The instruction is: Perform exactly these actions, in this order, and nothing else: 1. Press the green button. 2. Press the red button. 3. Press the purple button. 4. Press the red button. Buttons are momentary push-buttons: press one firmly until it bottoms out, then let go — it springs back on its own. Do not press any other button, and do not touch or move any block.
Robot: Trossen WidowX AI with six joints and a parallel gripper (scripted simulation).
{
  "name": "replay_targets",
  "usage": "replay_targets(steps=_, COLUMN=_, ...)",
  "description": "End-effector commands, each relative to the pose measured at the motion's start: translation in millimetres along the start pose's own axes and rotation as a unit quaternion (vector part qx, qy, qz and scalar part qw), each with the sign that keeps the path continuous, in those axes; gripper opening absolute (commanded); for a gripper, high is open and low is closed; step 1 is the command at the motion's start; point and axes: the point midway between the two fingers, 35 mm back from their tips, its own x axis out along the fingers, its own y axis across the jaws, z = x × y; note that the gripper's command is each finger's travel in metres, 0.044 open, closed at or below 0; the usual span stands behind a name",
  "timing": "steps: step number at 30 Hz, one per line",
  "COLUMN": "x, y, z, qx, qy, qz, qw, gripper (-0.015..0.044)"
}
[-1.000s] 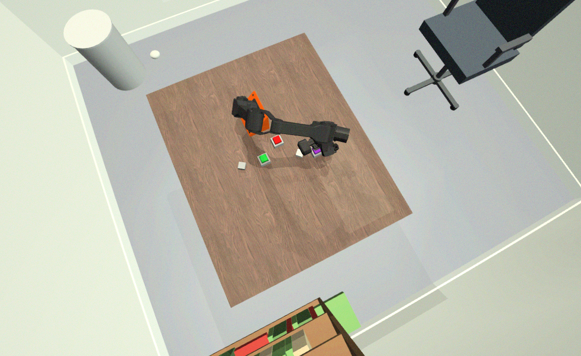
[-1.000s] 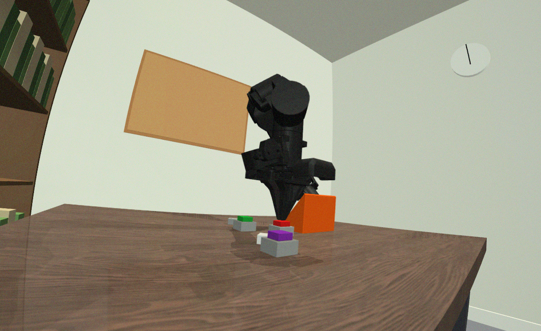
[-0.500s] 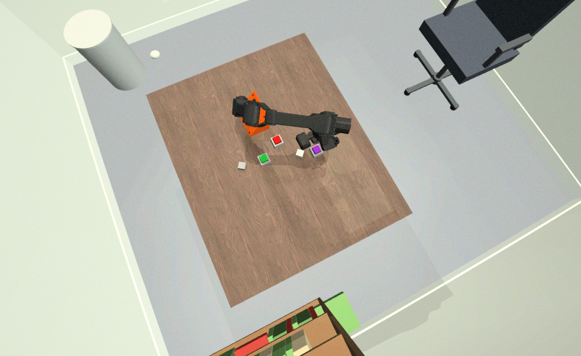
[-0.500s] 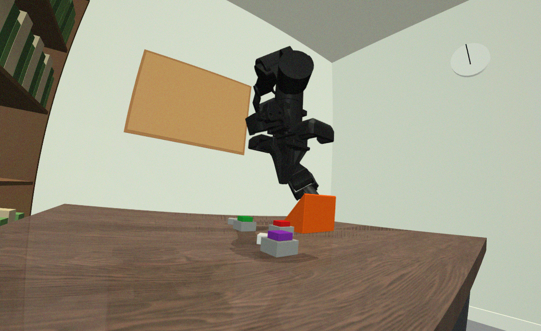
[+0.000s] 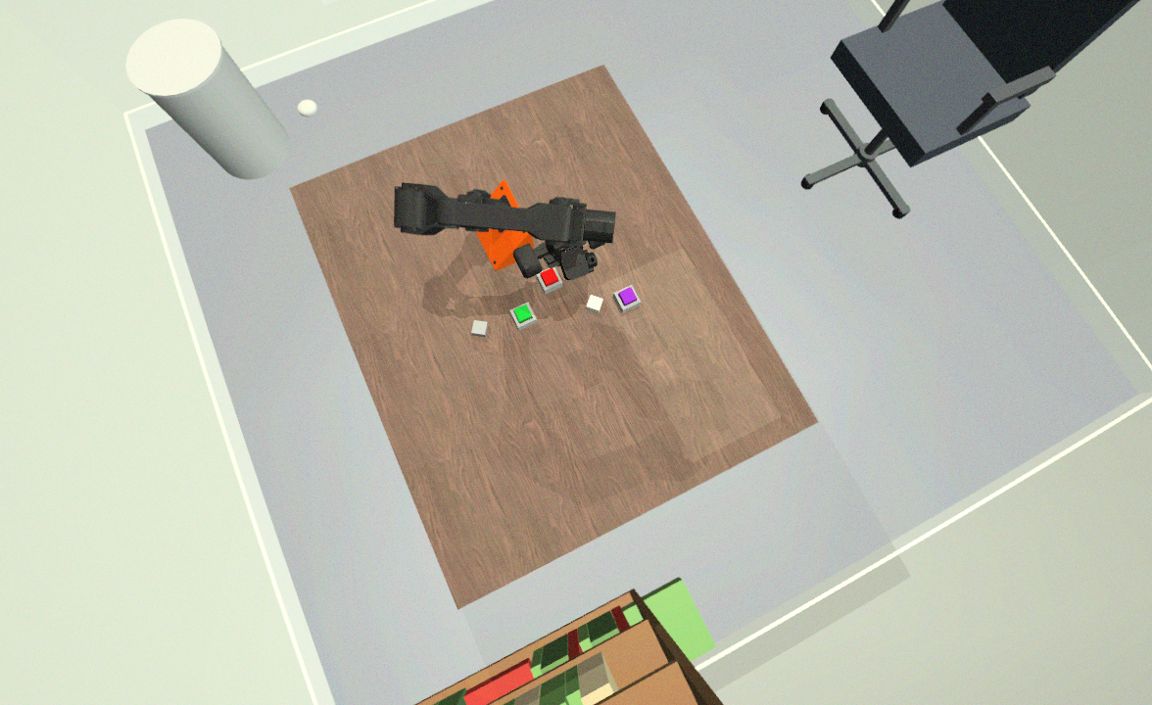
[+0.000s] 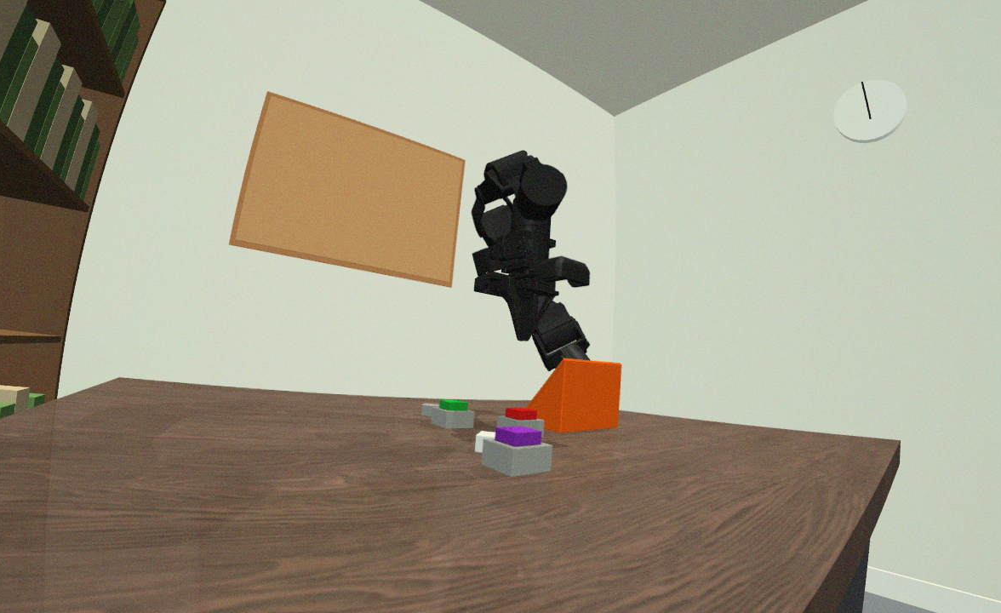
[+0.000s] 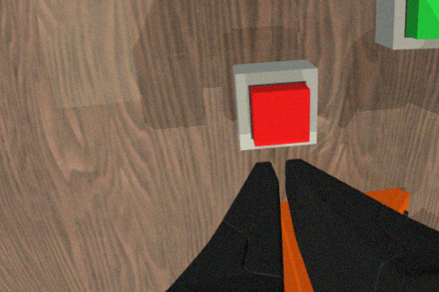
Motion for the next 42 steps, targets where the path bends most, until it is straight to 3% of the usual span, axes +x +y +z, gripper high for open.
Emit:
replay_targets(steps=1, x=9.0, y=-18.4, z=-22.0, qx=0.002, qy=0.002, qz=0.001, qw=1.0, gripper=0.002)
replay_targets(steps=7, x=11.6, y=-18.2, z=-21.7, qx=0.002, qy=0.002, qz=0.001, qw=1.0, gripper=0.002)
replay_targets(steps=13, x=70.9, y=-18.9, z=-22.0, qx=0.002, qy=0.002, qz=0.0, qw=1.0, gripper=0.002)
replay_targets(steps=42, x=105.0, y=-19.3, z=-22.1, qx=0.003, qy=0.001, qz=-0.001, qw=1.0, gripper=0.002)
